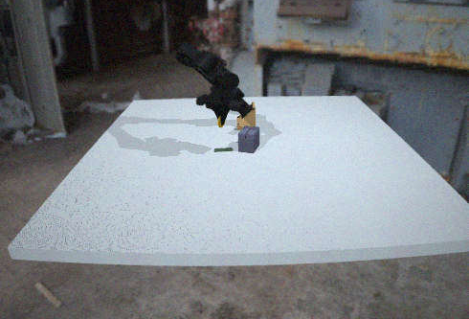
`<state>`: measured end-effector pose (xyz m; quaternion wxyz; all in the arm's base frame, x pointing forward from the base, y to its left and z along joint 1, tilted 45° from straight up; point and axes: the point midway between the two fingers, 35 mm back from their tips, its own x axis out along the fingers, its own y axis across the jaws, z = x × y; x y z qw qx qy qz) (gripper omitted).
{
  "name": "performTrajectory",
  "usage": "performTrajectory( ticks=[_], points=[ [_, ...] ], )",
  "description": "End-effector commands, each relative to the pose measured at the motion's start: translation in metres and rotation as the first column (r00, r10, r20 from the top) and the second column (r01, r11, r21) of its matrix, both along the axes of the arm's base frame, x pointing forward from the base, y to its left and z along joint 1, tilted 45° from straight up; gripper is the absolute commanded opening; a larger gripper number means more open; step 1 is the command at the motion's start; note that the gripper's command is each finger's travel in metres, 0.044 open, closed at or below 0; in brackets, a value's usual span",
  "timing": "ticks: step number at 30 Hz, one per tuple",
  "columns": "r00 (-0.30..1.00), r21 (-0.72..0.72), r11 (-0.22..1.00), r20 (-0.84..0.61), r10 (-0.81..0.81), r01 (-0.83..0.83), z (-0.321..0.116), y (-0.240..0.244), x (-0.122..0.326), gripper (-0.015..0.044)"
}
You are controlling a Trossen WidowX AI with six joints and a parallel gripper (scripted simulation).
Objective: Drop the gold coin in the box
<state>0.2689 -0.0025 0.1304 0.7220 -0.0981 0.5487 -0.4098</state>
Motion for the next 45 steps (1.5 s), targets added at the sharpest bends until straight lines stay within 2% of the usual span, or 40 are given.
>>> performTrajectory(
  ticks=[1,12,45],
  points=[
    [0.989,-0.001,0.994,-0.107,0.104,-0.105,0.000,0.000,-0.001,0.0000],
    [0.980,0.001,0.990,-0.143,0.141,-0.142,-0.001,0.001,-0.001,0.0000],
    [0.980,0.007,0.990,-0.142,0.142,-0.142,-0.060,0.061,-0.013,0.0000]
  ],
)
